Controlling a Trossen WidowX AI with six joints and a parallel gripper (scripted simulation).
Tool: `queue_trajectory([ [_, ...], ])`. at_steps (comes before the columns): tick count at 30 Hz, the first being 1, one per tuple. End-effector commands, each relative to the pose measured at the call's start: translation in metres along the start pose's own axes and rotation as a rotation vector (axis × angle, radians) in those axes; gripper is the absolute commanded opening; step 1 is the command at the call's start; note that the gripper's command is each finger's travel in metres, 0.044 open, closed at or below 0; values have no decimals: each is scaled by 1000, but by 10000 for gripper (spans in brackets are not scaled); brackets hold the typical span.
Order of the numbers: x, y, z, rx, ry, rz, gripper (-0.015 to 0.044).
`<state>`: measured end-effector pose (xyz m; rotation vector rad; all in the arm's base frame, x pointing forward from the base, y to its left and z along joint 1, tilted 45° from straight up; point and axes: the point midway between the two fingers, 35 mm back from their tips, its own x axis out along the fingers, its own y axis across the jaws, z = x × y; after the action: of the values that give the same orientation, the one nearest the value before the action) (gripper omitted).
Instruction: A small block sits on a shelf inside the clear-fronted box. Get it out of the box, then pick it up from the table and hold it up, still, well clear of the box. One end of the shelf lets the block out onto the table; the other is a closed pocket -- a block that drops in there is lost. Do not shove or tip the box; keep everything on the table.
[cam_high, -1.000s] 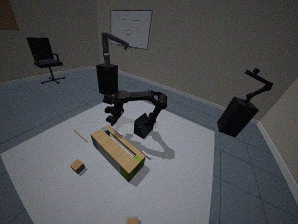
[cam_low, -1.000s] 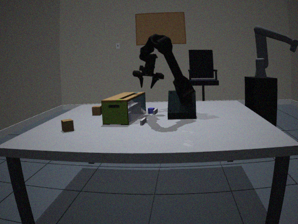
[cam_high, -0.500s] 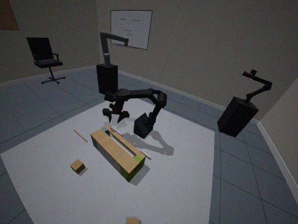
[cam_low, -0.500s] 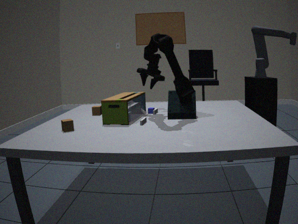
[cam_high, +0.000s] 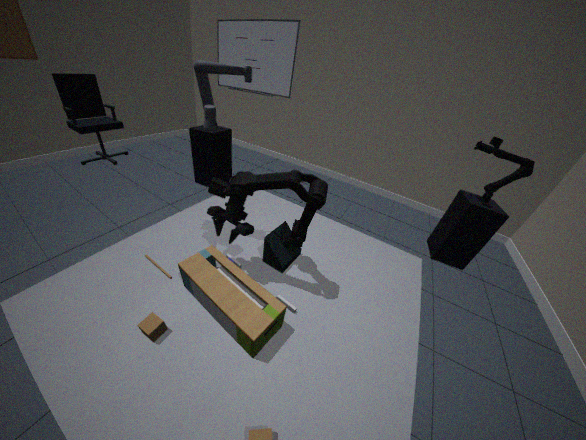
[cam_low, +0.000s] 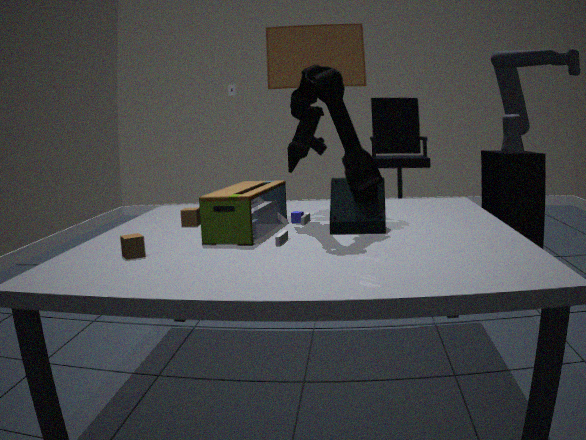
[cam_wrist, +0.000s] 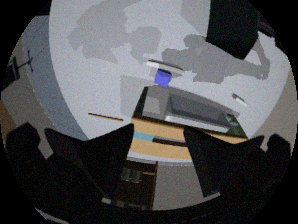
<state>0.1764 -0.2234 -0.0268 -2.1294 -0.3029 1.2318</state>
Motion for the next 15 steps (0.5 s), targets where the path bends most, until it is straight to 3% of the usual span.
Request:
queue_trajectory([
  [1, 1, 0, 2, 168, 20, -13, 285],
  [7, 3, 0, 3, 168, 20, -13, 285],
  [13, 78, -8, 35, 168, 21, -15, 285],
  [15, 86, -11, 40, 168, 21, -16, 285],
])
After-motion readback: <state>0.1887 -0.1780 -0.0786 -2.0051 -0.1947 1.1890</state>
